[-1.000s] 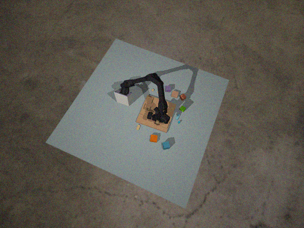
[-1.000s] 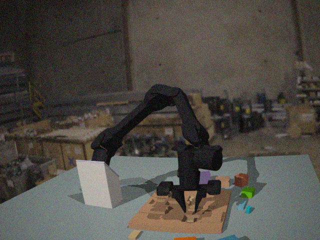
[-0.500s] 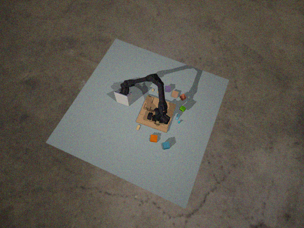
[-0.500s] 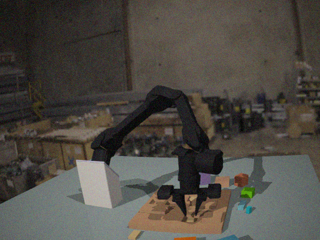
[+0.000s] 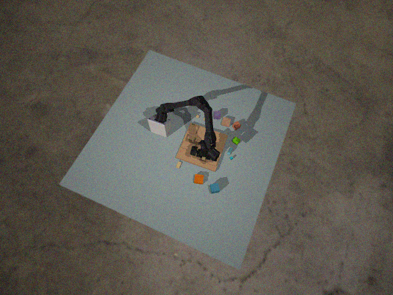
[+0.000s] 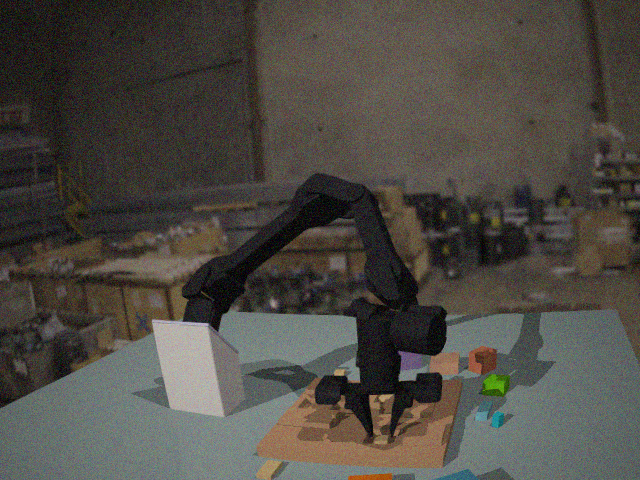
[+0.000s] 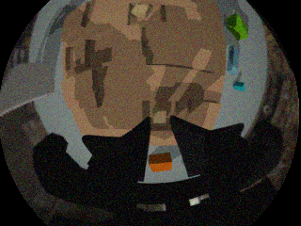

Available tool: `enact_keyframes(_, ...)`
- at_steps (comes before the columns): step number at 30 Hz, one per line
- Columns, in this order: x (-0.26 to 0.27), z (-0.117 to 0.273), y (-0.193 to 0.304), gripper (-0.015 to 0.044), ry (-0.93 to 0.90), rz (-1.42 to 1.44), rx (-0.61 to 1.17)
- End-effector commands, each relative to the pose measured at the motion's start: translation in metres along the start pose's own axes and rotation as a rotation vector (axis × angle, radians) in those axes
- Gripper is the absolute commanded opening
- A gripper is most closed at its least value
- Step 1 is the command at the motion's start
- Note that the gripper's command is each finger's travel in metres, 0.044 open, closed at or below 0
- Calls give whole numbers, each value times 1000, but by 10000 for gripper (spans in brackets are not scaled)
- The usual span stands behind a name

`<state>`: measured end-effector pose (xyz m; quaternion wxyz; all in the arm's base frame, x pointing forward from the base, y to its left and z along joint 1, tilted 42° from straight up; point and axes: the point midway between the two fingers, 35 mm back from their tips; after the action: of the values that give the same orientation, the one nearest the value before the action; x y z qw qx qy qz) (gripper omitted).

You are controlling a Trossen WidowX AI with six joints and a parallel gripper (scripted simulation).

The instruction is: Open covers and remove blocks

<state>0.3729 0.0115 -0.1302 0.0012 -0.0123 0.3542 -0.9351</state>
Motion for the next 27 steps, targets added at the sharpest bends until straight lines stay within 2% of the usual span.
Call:
enact_keyframes(1, 0, -4, 0, 144, 0, -4, -4)
enact_keyframes(11, 0, -11, -1, 144, 0, -4, -4)
enact_keyframes(20, 0, -8, 0, 84, 0, 0, 0)
enact_keyframes(27, 0, -6, 0, 80, 0, 0, 0)
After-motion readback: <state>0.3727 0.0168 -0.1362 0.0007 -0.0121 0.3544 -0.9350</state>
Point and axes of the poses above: the point midway between the two fingers, 35 mm back from their tips, its own z axis back along the fingers, its own x axis across the jaws, y = z × x, and after that the axes turned 10 degrees about -z, right-handed
